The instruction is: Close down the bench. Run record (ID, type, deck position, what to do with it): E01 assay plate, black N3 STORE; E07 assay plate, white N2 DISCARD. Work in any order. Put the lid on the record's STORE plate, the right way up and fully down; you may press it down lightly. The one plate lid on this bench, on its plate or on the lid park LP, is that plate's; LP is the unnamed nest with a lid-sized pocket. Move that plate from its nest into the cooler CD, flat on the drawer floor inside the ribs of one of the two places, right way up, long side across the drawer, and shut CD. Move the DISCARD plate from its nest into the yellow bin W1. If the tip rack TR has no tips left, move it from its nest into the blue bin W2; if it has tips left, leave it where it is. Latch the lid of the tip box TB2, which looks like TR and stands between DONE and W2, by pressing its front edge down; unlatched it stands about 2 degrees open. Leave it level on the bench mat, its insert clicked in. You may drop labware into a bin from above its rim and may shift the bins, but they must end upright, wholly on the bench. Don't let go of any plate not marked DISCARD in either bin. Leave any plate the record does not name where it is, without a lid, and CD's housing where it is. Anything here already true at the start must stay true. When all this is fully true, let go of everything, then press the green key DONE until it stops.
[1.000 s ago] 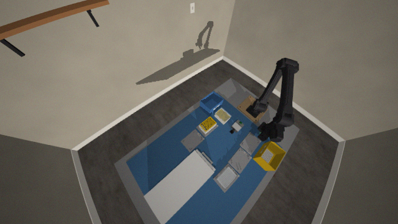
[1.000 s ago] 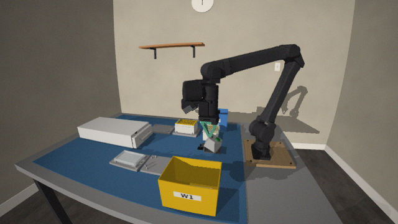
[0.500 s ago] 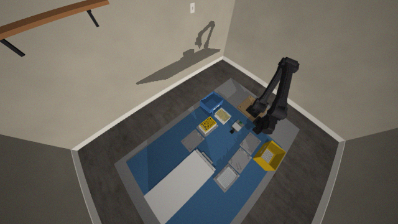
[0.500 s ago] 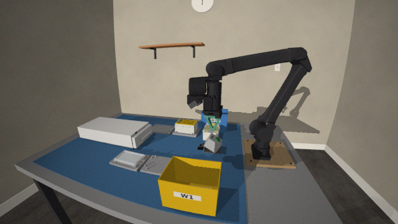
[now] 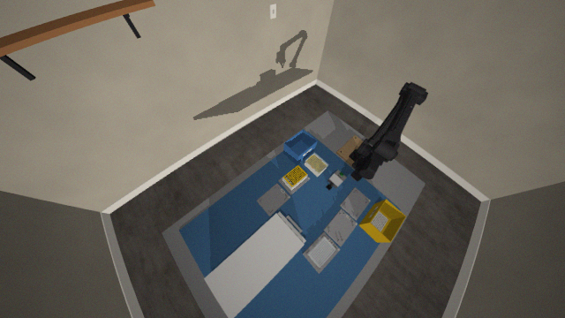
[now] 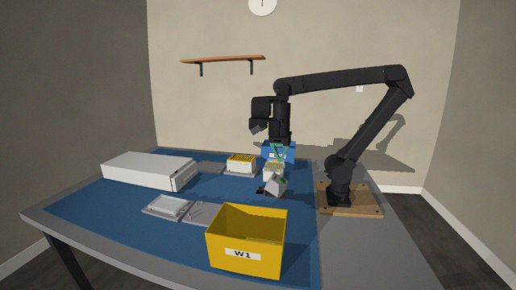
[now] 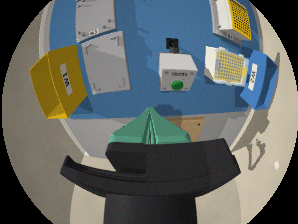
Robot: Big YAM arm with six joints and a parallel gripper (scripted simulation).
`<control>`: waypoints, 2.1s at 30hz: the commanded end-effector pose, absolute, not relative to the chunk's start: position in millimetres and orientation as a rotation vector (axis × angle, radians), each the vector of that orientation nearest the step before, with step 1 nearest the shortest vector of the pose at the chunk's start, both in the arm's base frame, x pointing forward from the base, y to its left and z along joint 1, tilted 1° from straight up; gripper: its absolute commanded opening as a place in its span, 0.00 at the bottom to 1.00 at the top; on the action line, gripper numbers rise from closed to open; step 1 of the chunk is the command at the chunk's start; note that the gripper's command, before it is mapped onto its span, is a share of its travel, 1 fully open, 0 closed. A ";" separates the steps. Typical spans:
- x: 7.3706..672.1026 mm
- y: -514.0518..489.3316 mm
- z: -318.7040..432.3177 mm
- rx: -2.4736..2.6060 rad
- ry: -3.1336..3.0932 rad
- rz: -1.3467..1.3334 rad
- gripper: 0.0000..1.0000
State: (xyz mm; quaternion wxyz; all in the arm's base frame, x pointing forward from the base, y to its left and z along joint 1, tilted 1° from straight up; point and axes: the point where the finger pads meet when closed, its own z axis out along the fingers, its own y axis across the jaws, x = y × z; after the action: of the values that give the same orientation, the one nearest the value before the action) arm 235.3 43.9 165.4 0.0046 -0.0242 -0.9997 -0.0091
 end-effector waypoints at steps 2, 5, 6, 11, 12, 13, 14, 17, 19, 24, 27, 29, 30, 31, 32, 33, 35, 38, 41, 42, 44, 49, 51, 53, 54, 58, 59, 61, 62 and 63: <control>235.9 26.5 178.5 -0.025 -3.161 -0.034 0.00; 230.1 14.4 174.6 -0.025 -3.148 -0.030 0.00; 230.7 10.5 176.6 -0.025 -3.153 -0.030 0.00; 229.6 -5.4 177.9 -0.025 -3.148 -0.027 0.00; 229.6 -5.4 177.9 -0.025 -3.148 -0.027 0.00; 229.2 -9.3 179.2 -0.025 -3.152 -0.026 0.00; 229.0 -13.3 181.6 -0.025 -3.160 -0.025 0.00; 230.5 -17.0 181.9 -0.025 -3.160 -0.024 0.00; 237.5 -14.7 186.5 -0.024 -3.178 -0.025 0.00; 232.0 -11.9 171.3 0.011 -3.156 -0.025 0.00; 232.1 -13.8 161.7 -0.003 -3.148 -0.025 0.00; 232.1 -13.8 161.7 -0.003 -3.148 -0.025 0.00; 232.0 -14.4 159.0 -0.008 -3.148 -0.025 0.00; 232.0 -14.2 156.6 -0.007 -3.150 -0.025 0.00; 231.9 -14.0 154.0 -0.006 -3.150 -0.025 0.00; 232.0 -13.7 151.1 -0.004 -3.149 -0.025 0.00; 231.9 -13.3 145.6 -0.002 -3.148 -0.025 0.00; 231.9 -12.6 137.6 0.002 -3.148 -0.025 0.00; 231.8 -11.9 129.6 0.005 -3.148 -0.026 0.00; 231.8 -11.8 126.9 0.006 -3.148 -0.026 0.00; 231.7 -12.0 121.5 0.004 -3.148 -0.026 0.00; 231.6 -11.6 113.5 0.001 -3.148 -0.026 0.00; 231.6 -11.5 108.1 0.000 -3.148 -0.026 0.00; 231.5 -11.7 102.7 -0.005 -3.147 -0.026 0.00; 231.4 -11.6 100.0 -0.006 -3.147 -0.026 0.00; 231.3 -11.2 89.3 -0.010 -3.147 -0.026 0.00; 231.3 -11.3 86.6 -0.012 -3.147 -0.026 0.00; 231.2 -11.2 81.9 -0.014 -3.147 -0.026 0.00; 231.2 -11.2 81.9 -0.014 -3.147 -0.026 0.00; 231.2 -11.2 81.9 -0.014 -3.147 -0.026 0.00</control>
State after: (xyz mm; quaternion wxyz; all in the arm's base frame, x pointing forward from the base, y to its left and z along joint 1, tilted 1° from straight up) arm 222.4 -12.2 79.3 0.0107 -0.0088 -0.9999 -0.0104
